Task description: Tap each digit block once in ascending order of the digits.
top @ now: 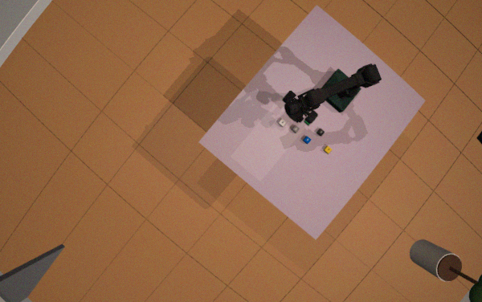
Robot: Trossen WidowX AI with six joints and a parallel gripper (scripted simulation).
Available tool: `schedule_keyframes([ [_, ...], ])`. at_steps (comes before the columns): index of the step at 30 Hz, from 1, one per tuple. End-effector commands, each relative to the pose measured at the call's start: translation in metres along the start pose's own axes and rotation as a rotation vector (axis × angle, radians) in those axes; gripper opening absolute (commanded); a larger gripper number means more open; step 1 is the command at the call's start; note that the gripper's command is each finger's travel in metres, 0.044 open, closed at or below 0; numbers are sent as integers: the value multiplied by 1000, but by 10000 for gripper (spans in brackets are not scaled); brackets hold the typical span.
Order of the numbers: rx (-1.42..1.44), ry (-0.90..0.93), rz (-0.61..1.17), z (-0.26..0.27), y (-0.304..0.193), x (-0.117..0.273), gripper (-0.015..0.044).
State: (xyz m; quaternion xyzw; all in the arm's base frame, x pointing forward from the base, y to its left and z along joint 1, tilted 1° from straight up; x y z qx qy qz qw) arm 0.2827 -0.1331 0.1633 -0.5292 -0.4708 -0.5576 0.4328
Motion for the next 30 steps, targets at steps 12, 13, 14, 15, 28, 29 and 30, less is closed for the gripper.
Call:
schedule_keyframes([
  [12, 3, 13, 50, 1, -11, -64, 20],
  [13, 3, 13, 50, 1, -11, -65, 20],
  [14, 3, 13, 50, 1, -11, -67, 20],
  [15, 3, 13, 50, 1, -11, -69, 20],
  [28, 3, 13, 50, 1, -12, -85, 20],
  [29, 3, 13, 50, 1, -12, -85, 20],
  [30, 3, 13, 50, 1, -12, -85, 20],
])
Point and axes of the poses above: the point midway between the two fingers, 35 mm back from their tips, its own x axis back along the fingers, its own z axis across the jaws, y = z × x, the point moved 7 cm from there along x, back along the fingers, and after that the axes turned 13 degrees about -x, right-handed, at the moved point
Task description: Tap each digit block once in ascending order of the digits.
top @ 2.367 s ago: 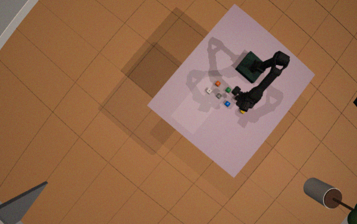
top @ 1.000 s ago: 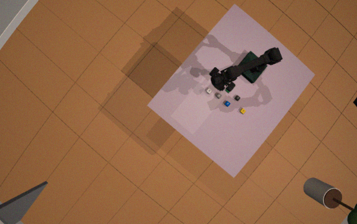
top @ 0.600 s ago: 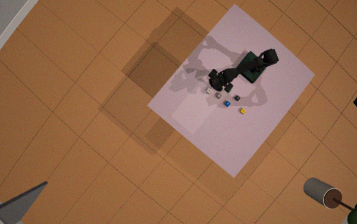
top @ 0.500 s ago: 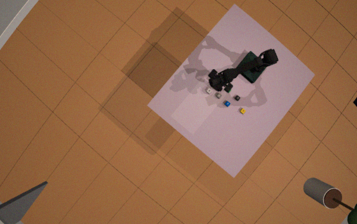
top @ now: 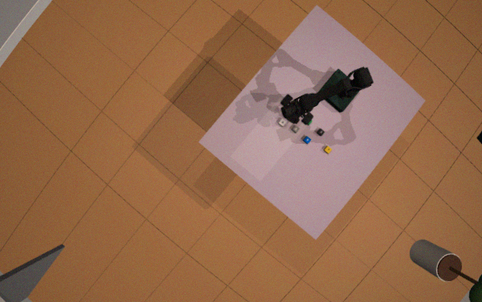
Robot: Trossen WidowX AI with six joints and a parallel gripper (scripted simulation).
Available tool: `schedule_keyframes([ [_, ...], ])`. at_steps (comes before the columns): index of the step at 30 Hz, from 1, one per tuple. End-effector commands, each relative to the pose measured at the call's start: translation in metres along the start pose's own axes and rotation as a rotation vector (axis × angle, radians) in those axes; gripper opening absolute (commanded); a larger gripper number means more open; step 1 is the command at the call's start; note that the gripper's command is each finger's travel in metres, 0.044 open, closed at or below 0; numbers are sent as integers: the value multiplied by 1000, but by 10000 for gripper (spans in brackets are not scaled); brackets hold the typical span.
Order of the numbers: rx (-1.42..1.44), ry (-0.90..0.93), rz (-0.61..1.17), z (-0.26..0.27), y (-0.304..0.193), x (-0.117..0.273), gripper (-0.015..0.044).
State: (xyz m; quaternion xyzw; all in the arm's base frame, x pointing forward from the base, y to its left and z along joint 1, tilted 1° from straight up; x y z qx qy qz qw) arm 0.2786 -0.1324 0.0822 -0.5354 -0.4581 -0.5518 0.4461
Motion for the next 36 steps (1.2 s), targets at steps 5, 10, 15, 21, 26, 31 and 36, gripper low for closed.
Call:
schedule_keyframes([
  [5, 0, 1, 2, 0, 0, 2, 20],
  [10, 3, 3, 11, 1, -2, 26, 20],
  [15, 3, 3, 11, 0, 1, 49, 20],
  [21, 3, 3, 11, 0, -1, 107, 20],
  [26, 3, 4, 11, 5, 0, 107, 20],
  [31, 1, 16, 10, 58, 9, 107, 20],
  [36, 0, 25, 12, 131, 10, 108, 20],
])
Point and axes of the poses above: the point midway between the two fingers, 35 mm back from their tips, its own x axis back along the fingers, its own z axis across the jaws, y = z × x, the point moved 7 cm from there along x, back along the fingers, and after that the axes turned 13 degrees about -x, right-handed, at the moved point
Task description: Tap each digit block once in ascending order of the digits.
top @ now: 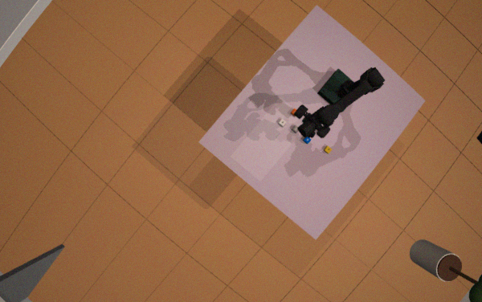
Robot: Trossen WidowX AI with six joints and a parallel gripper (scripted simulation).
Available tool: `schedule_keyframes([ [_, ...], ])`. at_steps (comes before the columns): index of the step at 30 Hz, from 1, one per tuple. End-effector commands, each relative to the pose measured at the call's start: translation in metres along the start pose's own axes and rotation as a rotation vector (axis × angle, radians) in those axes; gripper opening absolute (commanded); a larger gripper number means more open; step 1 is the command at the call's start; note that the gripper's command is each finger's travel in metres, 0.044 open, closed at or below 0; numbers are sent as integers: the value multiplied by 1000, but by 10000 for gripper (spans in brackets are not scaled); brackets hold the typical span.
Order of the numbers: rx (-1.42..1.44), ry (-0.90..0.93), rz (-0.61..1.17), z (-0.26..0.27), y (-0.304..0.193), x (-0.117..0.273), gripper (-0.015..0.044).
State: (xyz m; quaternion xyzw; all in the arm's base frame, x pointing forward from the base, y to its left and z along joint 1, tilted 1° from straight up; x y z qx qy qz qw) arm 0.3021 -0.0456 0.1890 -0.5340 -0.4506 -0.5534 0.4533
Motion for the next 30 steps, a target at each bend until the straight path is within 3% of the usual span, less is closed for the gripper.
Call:
schedule_keyframes([
  [1, 1, 8, -1, 56, -2, 2, 20],
  [12, 4, 11, 1, 195, -52, 2, 20],
  [17, 4, 11, 1, 199, -54, -1, 20],
  [23, 4, 11, 1, 200, -55, -76, 20],
  [30, 4, 11, 1, 200, -55, -81, 20],
])
Point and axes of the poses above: the point midway between the two fingers, 35 mm back from their tips, its own x axis back along the fingers, its own z axis across the jaws, y = z × x, the point moved 7 cm from there along x, back along the fingers, and after that the axes turned 13 degrees about -x, right-handed, at the moved point
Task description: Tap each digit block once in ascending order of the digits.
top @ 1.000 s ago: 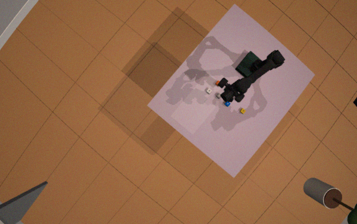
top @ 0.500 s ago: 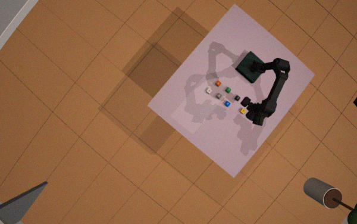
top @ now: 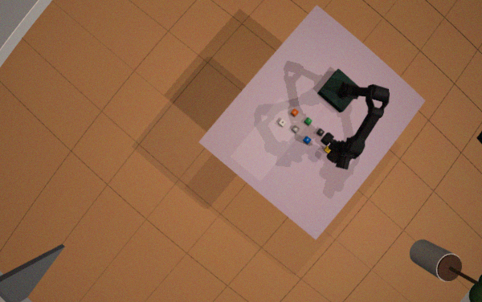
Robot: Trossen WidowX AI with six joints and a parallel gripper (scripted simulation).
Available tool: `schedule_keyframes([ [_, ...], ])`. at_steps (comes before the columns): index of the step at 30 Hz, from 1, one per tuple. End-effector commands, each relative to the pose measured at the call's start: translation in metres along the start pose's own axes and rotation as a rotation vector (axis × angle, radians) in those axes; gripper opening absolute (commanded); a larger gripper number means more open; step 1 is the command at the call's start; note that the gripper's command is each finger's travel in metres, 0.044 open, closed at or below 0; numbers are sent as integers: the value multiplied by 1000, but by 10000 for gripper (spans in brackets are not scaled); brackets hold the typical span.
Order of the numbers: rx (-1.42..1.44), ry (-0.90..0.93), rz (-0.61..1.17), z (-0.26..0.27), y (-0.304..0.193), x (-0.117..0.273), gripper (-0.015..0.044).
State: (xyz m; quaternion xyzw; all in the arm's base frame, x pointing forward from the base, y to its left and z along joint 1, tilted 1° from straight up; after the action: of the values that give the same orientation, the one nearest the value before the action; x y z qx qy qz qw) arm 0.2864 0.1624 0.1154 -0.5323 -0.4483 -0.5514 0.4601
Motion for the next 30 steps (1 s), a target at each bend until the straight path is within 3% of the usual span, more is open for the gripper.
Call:
schedule_keyframes([
  [1, -4, 3, -9, 0, 0, -5, 20],
  [26, -4, 3, -9, 0, 0, -32, 20],
  [30, -4, 3, -9, 0, 0, -1, 20],
])
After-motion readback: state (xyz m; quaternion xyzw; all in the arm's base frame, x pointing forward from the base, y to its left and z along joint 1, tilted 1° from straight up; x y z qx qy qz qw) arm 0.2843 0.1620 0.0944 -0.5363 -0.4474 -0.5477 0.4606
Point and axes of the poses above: the point midway between the two fingers, 35 mm back from their tips, its own x axis back along the fingers, its own z axis across the jaws, y = z × x, the point moved 7 cm from there along x, back along the fingers, and after that the axes turned 13 degrees about -x, right-handed, at the moved point
